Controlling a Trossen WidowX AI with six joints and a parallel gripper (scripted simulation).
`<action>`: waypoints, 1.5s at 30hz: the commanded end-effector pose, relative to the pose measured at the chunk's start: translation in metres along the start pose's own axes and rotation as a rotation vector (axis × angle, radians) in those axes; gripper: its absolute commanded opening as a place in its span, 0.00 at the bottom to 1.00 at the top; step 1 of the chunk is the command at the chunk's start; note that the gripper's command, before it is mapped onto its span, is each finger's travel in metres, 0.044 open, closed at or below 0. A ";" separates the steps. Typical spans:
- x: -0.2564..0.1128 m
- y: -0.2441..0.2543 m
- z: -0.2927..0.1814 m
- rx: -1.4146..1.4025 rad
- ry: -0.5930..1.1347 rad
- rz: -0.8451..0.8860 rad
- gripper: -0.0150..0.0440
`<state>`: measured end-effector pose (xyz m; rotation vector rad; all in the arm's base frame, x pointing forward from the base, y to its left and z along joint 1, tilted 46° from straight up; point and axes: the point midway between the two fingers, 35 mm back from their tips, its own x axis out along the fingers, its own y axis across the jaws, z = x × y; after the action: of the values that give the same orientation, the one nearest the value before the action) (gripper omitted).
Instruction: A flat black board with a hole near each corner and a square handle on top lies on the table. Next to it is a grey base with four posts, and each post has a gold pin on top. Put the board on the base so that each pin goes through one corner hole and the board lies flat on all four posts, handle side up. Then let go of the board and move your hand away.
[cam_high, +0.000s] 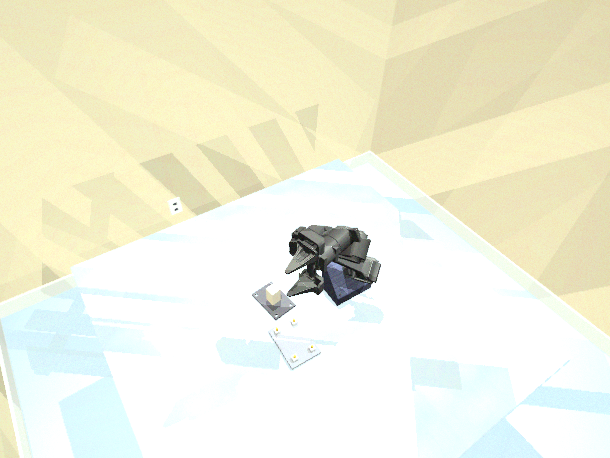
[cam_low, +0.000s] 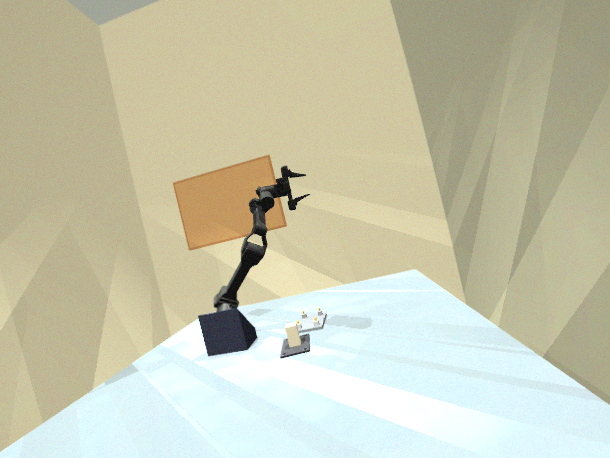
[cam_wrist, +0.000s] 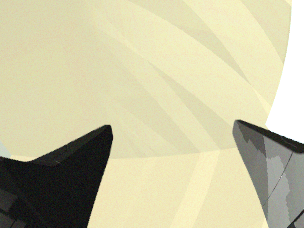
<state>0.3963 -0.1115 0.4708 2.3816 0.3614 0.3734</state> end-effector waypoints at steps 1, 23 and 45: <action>-0.001 0.001 -0.002 -0.008 0.003 0.003 0.98; -0.166 0.089 -0.198 -0.872 0.008 0.661 1.00; -0.191 -0.061 -0.396 -1.974 -0.029 1.013 1.00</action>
<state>0.0674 0.0636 0.6894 0.5452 -0.9136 0.6435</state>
